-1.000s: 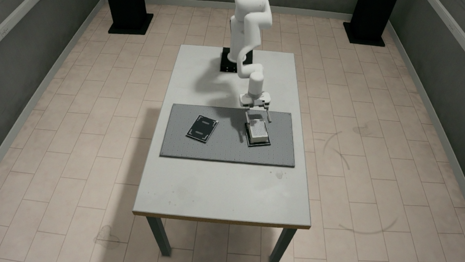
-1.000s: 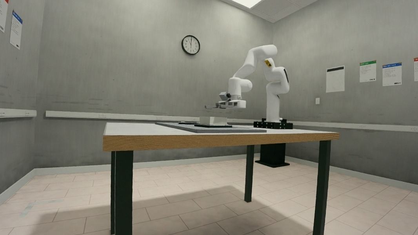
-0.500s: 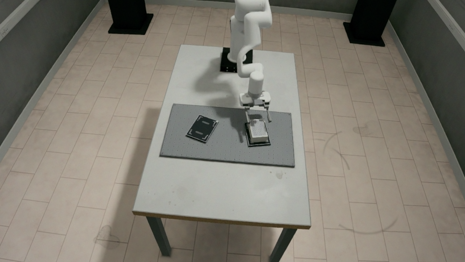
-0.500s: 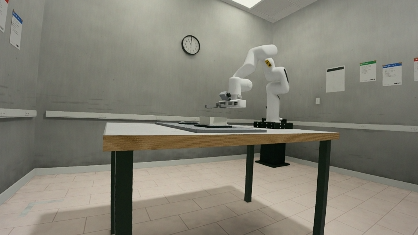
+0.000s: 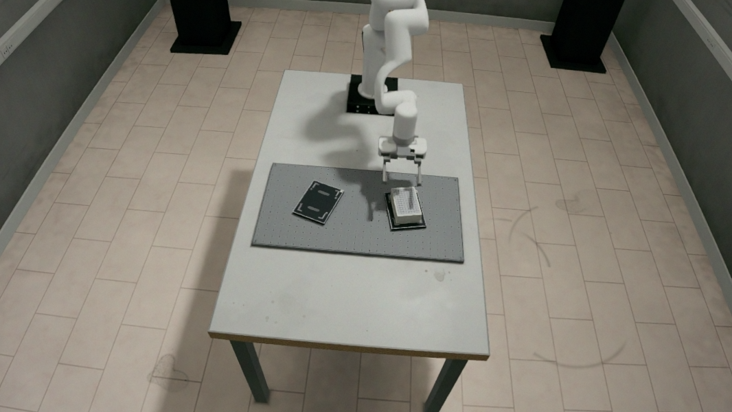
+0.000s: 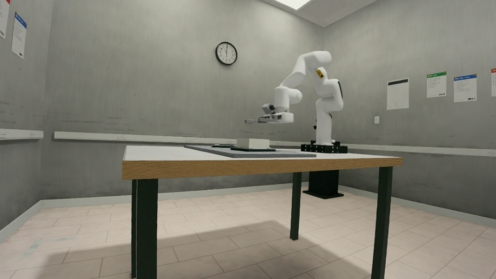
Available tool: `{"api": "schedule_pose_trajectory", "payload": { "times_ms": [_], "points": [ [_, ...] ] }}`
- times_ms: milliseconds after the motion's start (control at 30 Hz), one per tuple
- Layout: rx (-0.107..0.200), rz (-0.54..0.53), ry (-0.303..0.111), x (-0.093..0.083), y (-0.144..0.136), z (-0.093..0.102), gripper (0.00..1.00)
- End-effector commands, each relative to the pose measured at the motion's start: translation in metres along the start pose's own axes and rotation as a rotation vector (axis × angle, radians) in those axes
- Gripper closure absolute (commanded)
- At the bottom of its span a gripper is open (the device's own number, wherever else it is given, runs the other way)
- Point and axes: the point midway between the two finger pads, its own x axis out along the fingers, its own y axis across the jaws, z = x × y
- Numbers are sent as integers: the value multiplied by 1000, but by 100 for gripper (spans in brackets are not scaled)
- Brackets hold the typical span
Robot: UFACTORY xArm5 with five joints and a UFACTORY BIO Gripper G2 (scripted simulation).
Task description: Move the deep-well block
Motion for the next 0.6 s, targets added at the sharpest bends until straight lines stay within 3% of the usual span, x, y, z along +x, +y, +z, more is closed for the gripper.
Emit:
{"api": "schedule_pose_trajectory", "payload": {
  "times_ms": [0,567],
  "points": [
    [-2,-22,-3,-9,-15,21,63],
    [-2,-22,-3,-37,-60,75,63]
  ]
}}
